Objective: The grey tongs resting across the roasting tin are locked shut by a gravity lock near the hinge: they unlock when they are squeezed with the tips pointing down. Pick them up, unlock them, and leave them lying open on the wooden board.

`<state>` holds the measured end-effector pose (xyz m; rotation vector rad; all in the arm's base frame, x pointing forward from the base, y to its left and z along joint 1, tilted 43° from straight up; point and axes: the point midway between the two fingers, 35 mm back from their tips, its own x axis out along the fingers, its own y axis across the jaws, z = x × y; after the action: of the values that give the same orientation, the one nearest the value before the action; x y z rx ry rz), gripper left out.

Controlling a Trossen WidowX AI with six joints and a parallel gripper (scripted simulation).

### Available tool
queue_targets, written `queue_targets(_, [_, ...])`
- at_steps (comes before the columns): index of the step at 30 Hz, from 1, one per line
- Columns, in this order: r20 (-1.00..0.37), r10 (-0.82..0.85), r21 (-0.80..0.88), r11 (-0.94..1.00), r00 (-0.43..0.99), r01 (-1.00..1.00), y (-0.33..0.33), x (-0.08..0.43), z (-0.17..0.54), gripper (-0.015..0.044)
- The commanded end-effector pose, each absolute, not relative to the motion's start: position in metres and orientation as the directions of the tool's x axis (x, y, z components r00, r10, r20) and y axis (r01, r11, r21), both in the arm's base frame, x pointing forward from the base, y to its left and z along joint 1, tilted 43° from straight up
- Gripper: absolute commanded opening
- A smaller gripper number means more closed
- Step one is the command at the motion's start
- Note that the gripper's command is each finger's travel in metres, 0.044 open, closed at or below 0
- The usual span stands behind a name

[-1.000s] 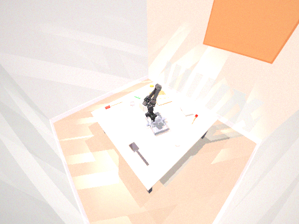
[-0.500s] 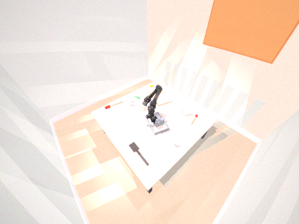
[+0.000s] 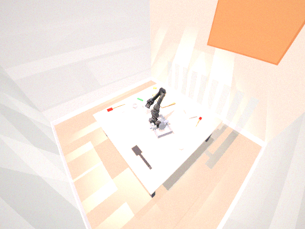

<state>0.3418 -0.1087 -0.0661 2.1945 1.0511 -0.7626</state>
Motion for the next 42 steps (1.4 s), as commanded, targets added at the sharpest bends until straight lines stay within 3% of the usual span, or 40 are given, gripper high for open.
queue_targets(1, [-0.703, 0.481, 0.249, -0.523, 0.523, 0.815, -0.105, 0.345, -0.073, 0.026])
queue_targets(8, [-0.702, 0.482, 0.249, -0.523, 0.524, 0.815, -0.1, 0.348, -0.078, 0.026])
queue_targets(15, [-0.699, 0.485, 0.254, -0.519, 0.525, 0.816, -0.101, 0.347, -0.074, 0.0076])
queue_targets(23, [-0.699, 0.485, 0.254, -0.519, 0.525, 0.816, -0.101, 0.347, -0.074, 0.0023])
queue_targets(30, [-0.7, 0.484, 0.253, -0.519, 0.525, 0.816, -0.107, 0.348, -0.069, -0.015])
queue_targets(42, [-0.704, 0.48, 0.25, -0.523, 0.523, 0.815, -0.154, 0.343, -0.018, -0.015])
